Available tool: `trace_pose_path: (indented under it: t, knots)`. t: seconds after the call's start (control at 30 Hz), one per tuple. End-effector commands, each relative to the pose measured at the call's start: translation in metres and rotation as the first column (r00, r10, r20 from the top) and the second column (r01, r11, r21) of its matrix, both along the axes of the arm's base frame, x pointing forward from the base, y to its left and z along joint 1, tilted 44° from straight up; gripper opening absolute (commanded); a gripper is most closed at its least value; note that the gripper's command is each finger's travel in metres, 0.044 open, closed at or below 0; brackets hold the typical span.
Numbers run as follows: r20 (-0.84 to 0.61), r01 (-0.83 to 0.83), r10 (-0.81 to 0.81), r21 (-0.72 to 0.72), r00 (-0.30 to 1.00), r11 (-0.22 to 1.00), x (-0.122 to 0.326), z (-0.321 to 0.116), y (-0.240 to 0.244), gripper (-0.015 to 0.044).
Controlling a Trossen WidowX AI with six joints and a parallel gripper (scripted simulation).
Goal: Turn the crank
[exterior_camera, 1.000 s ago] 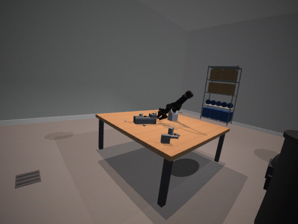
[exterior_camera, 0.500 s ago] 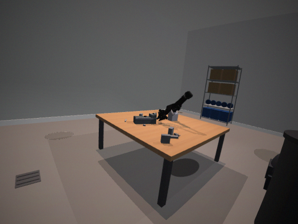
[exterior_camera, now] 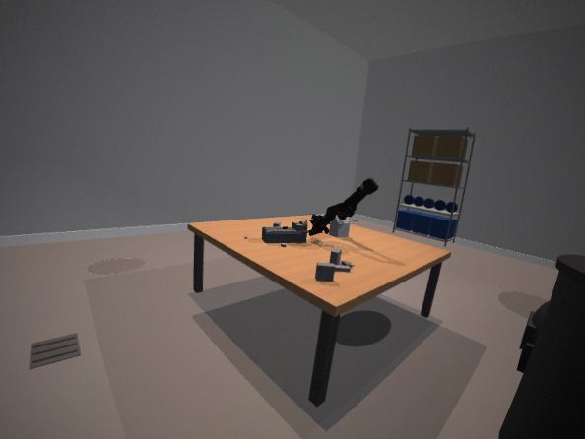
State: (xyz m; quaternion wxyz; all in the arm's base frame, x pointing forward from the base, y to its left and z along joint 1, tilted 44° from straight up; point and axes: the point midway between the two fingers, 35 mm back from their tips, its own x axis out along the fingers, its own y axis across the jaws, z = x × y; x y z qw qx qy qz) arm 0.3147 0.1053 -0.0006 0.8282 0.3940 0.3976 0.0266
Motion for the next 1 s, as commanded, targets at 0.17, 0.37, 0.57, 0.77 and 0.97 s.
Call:
trace_pose_path:
  t: [0.17, 0.37, 0.57, 0.77, 0.97]
  knots:
    - [0.000, 0.004, -0.004, 0.001, 1.000, 1.000, 0.000, 0.002, 0.000, 0.0000]
    - [0.000, 0.004, -0.004, 0.001, 1.000, 1.000, 0.001, 0.007, 0.001, 0.0000]
    - [0.001, 0.004, -0.004, 0.001, 1.000, 1.000, 0.003, 0.015, 0.000, 0.0000]
    - [0.001, 0.004, -0.004, 0.000, 1.000, 1.000, 0.004, 0.023, -0.004, 0.0000]
    - [0.001, 0.004, -0.004, 0.000, 1.000, 1.000, 0.004, 0.030, -0.010, 0.0000]
